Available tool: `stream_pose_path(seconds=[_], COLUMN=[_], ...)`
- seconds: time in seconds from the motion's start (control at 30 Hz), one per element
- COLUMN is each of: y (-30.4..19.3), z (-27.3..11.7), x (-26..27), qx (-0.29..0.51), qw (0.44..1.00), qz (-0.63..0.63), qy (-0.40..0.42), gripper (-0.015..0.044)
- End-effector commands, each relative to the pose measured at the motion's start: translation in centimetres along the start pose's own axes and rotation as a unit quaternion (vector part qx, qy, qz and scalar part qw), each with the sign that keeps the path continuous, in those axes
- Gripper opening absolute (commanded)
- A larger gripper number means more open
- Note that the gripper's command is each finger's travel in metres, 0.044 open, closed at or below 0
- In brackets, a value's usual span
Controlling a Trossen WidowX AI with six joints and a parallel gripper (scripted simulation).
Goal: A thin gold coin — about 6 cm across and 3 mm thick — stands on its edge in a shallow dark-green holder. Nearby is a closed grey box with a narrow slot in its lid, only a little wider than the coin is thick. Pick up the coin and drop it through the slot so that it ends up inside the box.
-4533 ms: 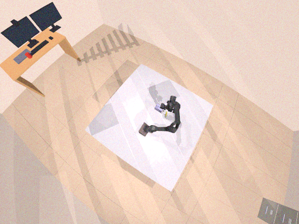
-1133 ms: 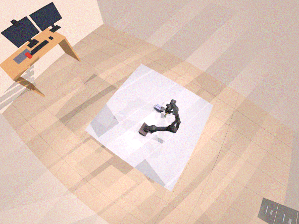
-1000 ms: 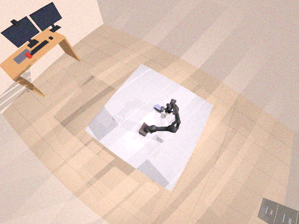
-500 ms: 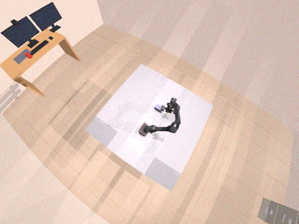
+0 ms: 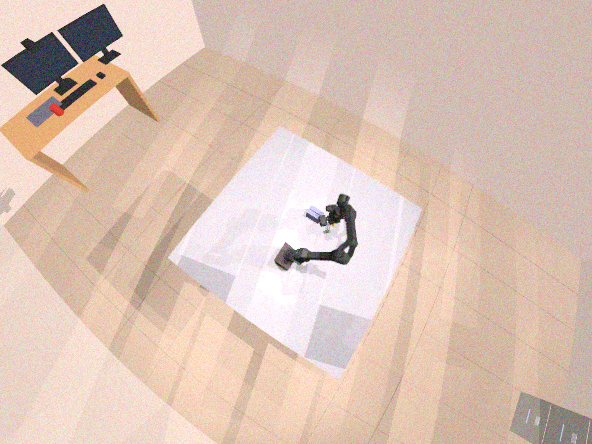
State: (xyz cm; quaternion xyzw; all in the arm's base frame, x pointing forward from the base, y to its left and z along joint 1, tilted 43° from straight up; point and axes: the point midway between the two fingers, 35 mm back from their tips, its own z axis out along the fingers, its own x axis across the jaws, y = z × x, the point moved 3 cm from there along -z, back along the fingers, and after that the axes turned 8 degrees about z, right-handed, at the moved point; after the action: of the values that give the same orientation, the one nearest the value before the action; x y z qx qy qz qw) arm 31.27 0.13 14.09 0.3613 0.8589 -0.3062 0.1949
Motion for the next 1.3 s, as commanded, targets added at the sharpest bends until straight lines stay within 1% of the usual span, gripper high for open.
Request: stream_pose_path(seconds=[0.0, 0.3, 0.6, 0.83, 1.27], y=[-0.2, -0.4, -0.7, -0.6, 2.2], z=[-0.1, -0.1, -0.1, -0.1, -0.2], x=[0.0, 0.2, 0.3, 0.4, 2.2], qx=[0.000, 0.000, 0.000, 0.000, -0.003], qw=[0.998, 0.977, 0.933, 0.929, 0.929], qz=[-0.059, -0.213, -0.359, -0.369, -0.370], qy=[0.000, 0.000, 0.000, 0.000, 0.001], gripper=[0.0000, 0.0000, 0.0000, 0.0000, 0.0000])
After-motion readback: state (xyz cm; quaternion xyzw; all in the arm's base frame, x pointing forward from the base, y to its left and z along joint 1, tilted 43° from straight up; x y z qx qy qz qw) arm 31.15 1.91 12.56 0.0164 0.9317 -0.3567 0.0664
